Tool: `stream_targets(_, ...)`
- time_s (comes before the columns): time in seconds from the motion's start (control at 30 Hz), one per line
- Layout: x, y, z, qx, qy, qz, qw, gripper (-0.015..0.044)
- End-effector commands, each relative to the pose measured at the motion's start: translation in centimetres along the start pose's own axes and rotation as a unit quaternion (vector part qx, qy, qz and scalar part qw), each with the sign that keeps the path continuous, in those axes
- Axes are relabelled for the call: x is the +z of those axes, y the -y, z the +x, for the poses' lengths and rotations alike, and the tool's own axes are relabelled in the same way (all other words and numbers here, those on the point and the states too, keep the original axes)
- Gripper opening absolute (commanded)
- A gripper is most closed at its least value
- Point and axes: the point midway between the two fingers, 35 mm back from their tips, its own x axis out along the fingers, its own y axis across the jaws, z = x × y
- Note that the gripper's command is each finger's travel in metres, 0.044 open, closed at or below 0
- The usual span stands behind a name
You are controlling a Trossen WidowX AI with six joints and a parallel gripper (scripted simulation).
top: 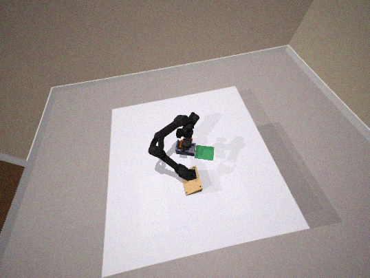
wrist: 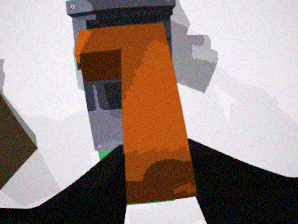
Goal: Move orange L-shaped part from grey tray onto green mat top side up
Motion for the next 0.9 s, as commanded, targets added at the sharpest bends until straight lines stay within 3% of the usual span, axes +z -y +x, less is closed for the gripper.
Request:
stream_targets(0.0,-2.0,-0.2,0.3,0.004,-0.001,0.002,1.000,0.0000)
stream_targets(0.87,-15.3,-1.6,0.2,0.003,-0.006,0.003,1.000,0.0000)
